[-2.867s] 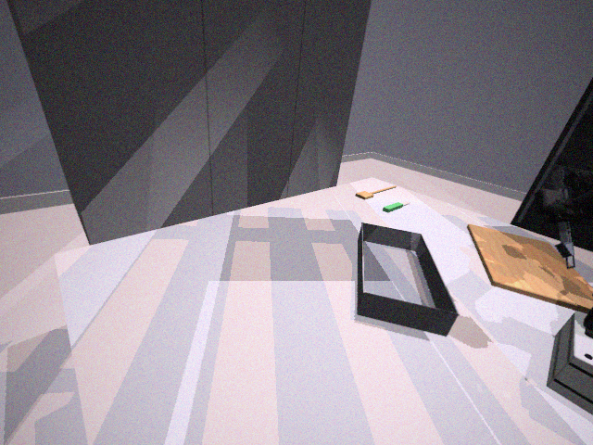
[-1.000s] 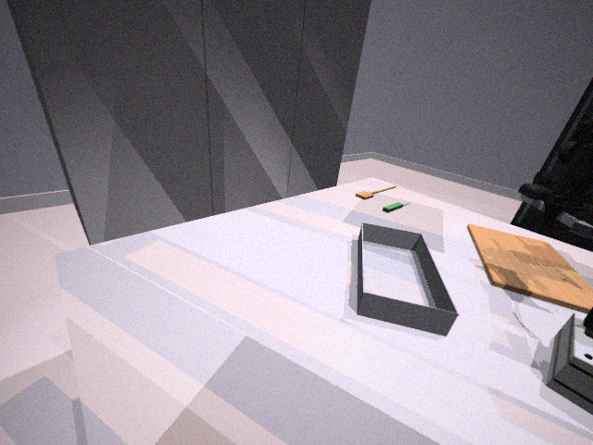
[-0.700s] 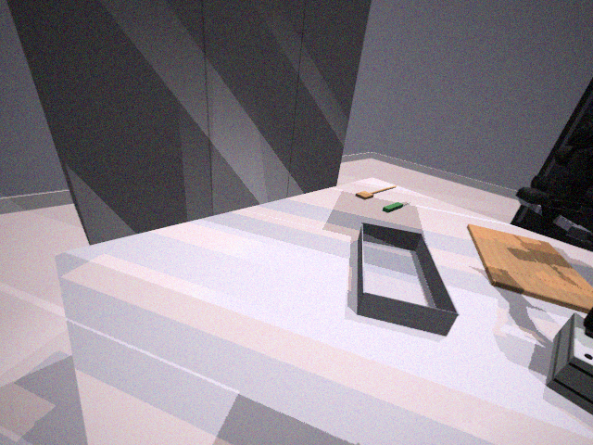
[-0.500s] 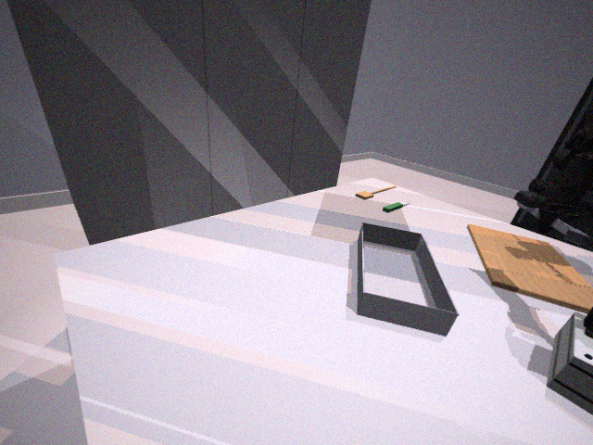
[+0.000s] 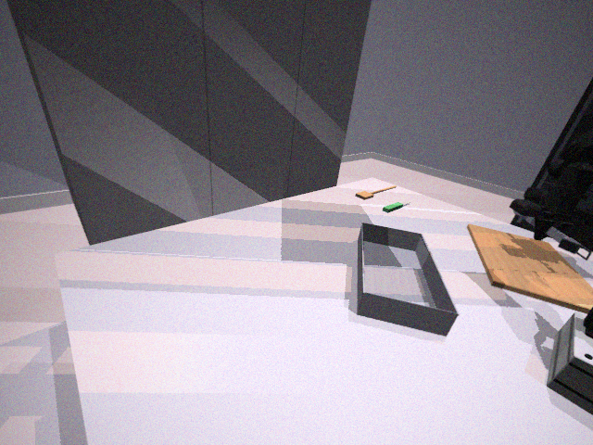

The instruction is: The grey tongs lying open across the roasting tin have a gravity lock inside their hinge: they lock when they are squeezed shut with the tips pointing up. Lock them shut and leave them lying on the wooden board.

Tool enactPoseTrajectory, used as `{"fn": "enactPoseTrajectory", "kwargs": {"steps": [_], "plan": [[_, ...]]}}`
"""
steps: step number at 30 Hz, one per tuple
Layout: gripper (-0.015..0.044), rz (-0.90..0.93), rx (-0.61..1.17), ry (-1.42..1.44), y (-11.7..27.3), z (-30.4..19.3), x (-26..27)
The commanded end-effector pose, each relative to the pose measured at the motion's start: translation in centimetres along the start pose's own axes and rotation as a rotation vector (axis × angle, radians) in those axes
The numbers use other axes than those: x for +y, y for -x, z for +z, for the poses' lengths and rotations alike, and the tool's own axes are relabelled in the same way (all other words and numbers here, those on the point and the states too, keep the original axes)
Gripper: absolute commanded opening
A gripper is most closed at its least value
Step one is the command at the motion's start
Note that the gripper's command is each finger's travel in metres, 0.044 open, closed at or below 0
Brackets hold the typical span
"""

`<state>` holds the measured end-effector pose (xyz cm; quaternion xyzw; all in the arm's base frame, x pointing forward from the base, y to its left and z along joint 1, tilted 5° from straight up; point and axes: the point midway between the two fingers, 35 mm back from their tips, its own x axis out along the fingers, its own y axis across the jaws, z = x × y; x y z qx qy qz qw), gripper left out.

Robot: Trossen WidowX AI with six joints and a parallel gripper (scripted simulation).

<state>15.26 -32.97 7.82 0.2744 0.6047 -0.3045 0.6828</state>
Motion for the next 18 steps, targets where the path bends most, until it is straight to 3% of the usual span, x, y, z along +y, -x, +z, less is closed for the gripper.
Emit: {"fn": "enactPoseTrajectory", "kwargs": {"steps": [1, 18], "plan": [[-0.0150, -0.004, 0.005, 0.000, -0.8, -0.2, 0.0], [-0.0150, -0.003, 0.006, 0.000, -3.4, -0.4, 0.0]]}}
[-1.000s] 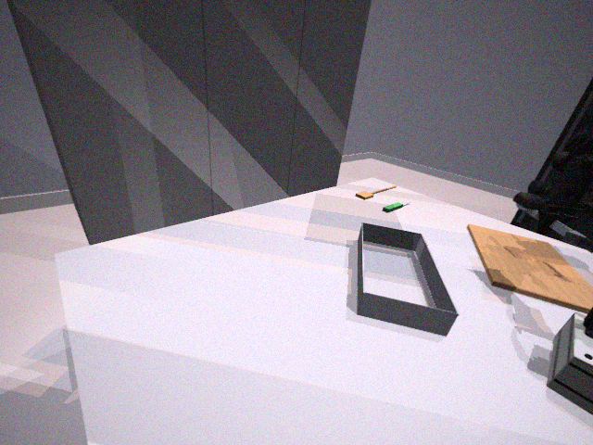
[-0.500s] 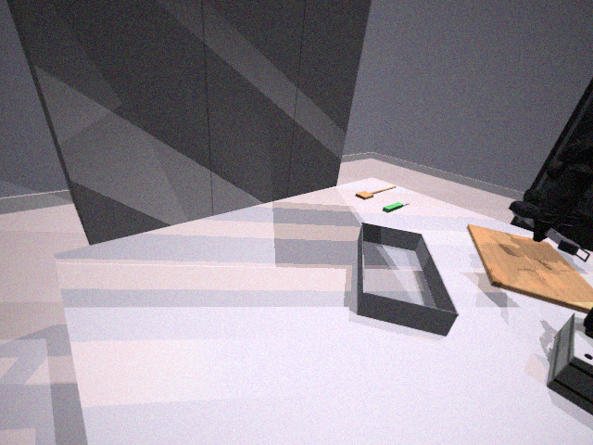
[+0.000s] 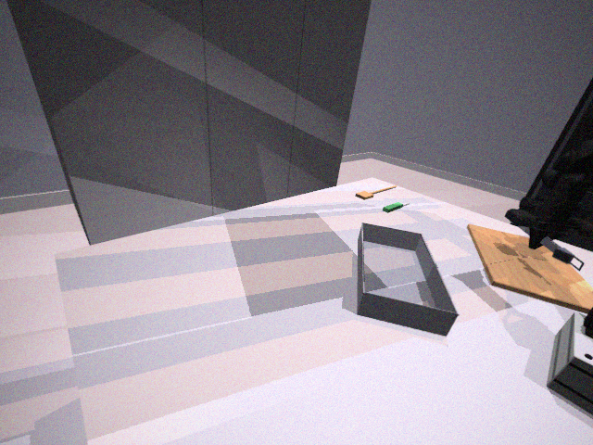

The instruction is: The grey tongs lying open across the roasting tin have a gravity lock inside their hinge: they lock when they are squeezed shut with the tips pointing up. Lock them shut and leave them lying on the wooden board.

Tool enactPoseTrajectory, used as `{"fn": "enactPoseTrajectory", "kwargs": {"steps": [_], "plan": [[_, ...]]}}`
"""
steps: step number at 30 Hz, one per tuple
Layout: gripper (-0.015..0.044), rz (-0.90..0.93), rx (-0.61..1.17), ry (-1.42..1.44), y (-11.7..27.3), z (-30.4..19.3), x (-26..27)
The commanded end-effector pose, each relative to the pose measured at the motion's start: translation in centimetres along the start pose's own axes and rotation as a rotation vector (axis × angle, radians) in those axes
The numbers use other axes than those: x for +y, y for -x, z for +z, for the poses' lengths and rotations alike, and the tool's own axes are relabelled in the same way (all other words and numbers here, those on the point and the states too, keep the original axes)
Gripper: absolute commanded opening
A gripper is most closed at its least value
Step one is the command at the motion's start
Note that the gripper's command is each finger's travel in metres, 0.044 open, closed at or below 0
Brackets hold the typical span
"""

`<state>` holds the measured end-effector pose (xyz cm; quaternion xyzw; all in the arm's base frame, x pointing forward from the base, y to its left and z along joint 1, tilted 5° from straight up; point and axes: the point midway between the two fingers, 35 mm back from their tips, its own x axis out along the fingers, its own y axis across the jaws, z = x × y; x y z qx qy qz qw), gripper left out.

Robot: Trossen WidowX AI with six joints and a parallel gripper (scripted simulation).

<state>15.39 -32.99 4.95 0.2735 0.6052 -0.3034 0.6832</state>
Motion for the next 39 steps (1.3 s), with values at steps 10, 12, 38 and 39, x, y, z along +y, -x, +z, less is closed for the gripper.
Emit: {"fn": "enactPoseTrajectory", "kwargs": {"steps": [10, 12, 38, 39], "plan": [[0.0007, 0.001, 0.003, 0.000, -0.3, -0.1, 0.0], [0.0060, 0.001, 0.003, 0.000, -0.3, -0.1, 0.0], [0.0440, -0.001, 0.008, -0.001, 4.7, -6.4, 1.4], [0.0440, -0.001, 0.009, -0.002, 5.3, -7.5, 1.7]]}}
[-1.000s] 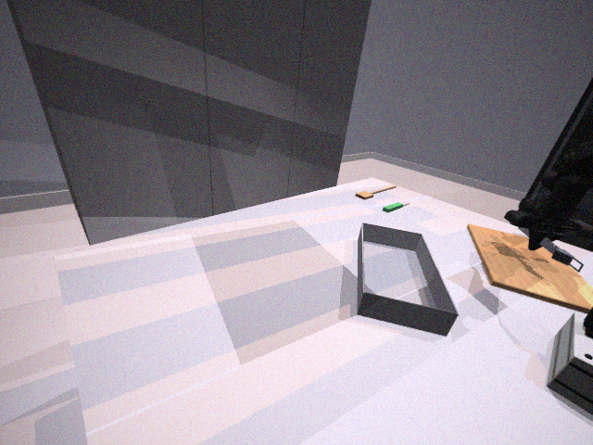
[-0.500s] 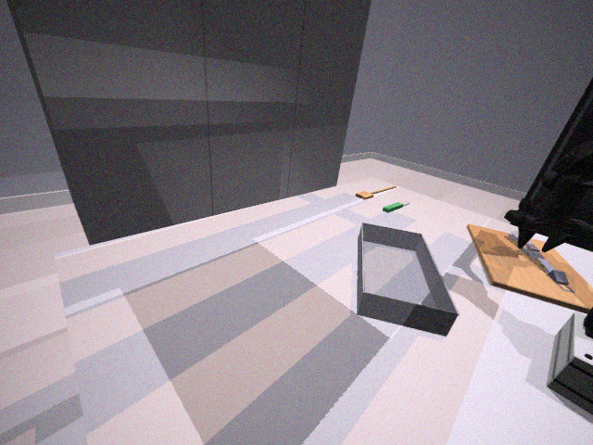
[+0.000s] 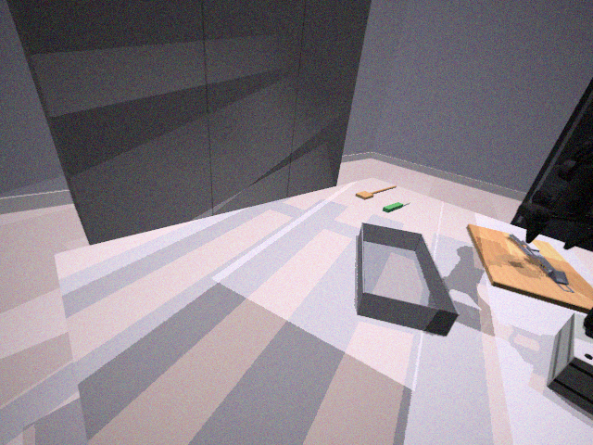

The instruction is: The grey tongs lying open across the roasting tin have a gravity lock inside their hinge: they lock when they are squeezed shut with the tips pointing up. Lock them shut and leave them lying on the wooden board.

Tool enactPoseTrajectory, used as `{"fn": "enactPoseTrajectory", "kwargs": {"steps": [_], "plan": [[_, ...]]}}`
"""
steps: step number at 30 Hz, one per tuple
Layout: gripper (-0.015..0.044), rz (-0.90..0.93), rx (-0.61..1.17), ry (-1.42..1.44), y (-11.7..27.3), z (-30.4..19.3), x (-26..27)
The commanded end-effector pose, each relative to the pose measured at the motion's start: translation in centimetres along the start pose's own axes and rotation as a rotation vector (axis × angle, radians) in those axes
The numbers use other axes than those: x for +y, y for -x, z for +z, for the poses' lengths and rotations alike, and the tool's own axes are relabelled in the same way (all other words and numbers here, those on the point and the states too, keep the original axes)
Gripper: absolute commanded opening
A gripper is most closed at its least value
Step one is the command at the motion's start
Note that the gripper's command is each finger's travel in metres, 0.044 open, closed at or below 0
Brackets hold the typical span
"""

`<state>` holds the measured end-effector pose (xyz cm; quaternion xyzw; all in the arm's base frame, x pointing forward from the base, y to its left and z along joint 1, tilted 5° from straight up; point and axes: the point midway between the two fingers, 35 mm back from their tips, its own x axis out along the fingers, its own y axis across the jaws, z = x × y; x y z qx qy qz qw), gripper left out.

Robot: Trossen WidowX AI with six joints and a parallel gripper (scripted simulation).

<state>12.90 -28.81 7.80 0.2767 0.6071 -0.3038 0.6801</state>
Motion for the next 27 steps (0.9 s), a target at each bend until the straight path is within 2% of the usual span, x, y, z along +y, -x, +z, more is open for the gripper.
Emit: {"fn": "enactPoseTrajectory", "kwargs": {"steps": [1, 7, 14, 21, 27], "plan": [[0.0440, -0.002, 0.002, 0.004, 2.4, -4.2, 1.0], [0.0440, -0.002, 0.008, 0.002, 4.3, -10.2, 2.6], [0.0440, -0.002, 0.007, 0.002, 4.6, -10.4, 2.7], [0.0440, -0.004, 0.001, -0.003, 9.2, -10.3, 2.7], [0.0440, -0.004, 0.001, -0.003, 9.4, -10.3, 2.7]]}}
